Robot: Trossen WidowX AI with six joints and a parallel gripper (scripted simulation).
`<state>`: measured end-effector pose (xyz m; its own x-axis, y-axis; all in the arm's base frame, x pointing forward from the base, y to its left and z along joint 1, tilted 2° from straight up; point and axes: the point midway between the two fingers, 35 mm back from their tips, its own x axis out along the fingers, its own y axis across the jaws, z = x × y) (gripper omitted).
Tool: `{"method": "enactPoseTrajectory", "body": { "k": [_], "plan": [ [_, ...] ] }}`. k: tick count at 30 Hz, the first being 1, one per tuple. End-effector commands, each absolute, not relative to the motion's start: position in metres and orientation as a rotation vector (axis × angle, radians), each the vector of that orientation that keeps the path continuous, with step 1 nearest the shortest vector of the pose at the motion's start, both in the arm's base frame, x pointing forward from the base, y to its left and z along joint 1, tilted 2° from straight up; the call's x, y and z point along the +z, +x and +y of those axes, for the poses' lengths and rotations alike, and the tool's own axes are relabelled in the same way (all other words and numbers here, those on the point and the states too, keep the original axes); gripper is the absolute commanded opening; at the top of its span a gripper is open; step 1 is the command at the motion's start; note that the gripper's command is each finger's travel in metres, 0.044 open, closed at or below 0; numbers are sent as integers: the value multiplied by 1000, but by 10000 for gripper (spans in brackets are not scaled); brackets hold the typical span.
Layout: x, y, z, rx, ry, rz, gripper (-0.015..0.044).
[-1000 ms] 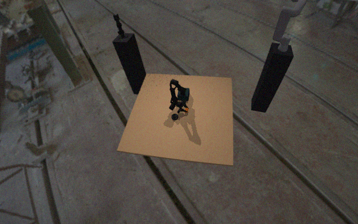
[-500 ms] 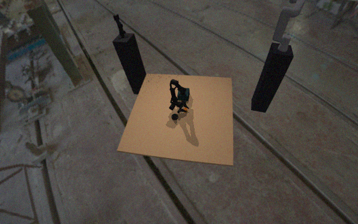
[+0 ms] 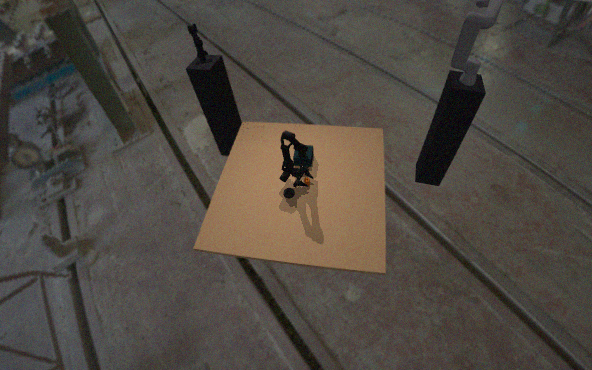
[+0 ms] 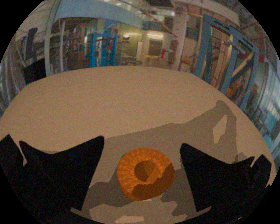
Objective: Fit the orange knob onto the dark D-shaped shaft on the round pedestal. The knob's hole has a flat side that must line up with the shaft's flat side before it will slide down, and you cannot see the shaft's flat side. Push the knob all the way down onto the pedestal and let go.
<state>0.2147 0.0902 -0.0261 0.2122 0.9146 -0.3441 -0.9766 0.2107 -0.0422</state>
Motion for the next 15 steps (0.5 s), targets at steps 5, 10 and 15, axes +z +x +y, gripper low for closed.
{"method": "enactPoseTrajectory", "body": {
  "k": [5,10,15],
  "plan": [
    [-25,215,90,1335,-271,267,440],
    [14,218,89,1335,-273,266,440],
    [53,212,89,1335,-275,266,440]
  ]
}}
